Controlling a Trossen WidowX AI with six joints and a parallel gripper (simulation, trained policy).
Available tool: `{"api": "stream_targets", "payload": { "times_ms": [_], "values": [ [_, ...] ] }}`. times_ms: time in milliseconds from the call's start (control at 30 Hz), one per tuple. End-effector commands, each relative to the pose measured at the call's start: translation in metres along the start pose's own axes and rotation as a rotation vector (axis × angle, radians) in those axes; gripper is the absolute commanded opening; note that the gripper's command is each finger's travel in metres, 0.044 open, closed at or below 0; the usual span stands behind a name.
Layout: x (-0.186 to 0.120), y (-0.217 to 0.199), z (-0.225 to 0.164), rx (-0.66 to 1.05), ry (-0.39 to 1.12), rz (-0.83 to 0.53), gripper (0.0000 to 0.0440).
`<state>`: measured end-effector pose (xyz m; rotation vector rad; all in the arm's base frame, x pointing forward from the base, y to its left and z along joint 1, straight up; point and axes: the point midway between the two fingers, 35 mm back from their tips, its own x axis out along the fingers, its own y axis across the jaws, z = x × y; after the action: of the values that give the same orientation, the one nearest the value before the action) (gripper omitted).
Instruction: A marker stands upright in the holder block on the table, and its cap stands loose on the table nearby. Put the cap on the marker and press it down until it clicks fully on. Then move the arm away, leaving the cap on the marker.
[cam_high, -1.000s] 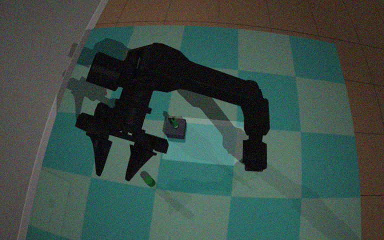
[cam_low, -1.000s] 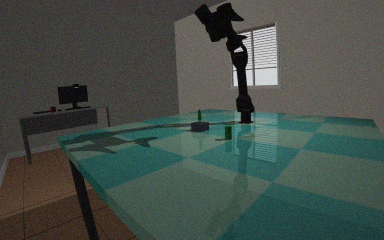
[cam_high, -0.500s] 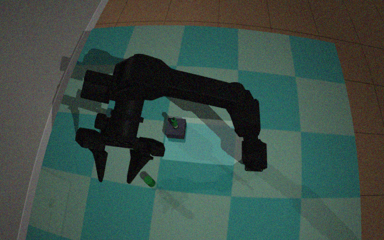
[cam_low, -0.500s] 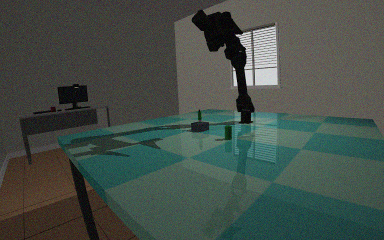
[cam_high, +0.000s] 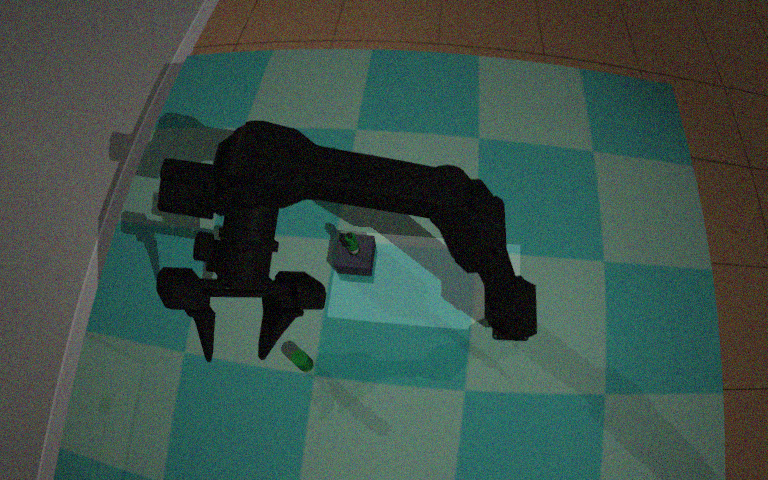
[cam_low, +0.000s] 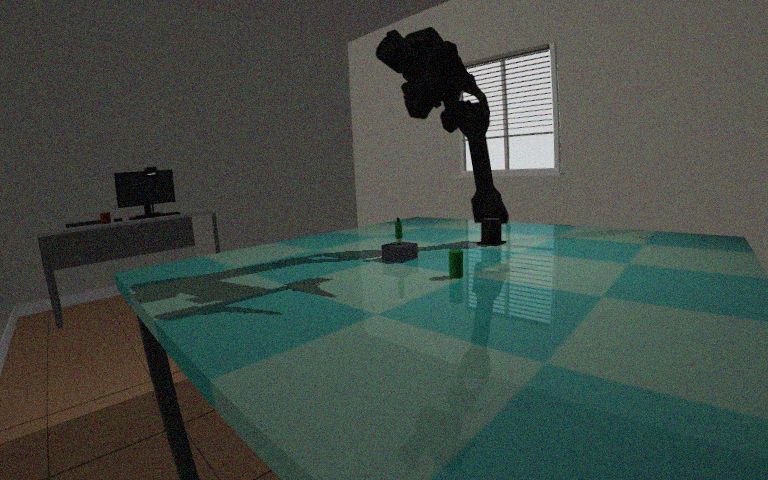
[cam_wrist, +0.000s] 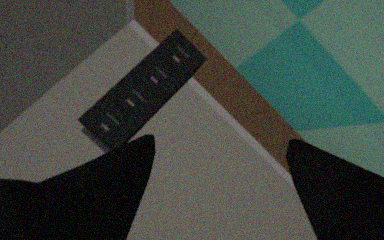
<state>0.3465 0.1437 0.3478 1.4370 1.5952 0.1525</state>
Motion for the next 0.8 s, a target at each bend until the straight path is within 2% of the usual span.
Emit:
{"api": "stream_targets", "payload": {
  "times_ms": [0,767],
  "values": [
    [0.004,-0.004,0.01,0.003,-0.022,-0.026,0.0316],
    [0.016,-0.026,0.064,0.006,-0.172,-0.17,0.0313]
  ]
}}
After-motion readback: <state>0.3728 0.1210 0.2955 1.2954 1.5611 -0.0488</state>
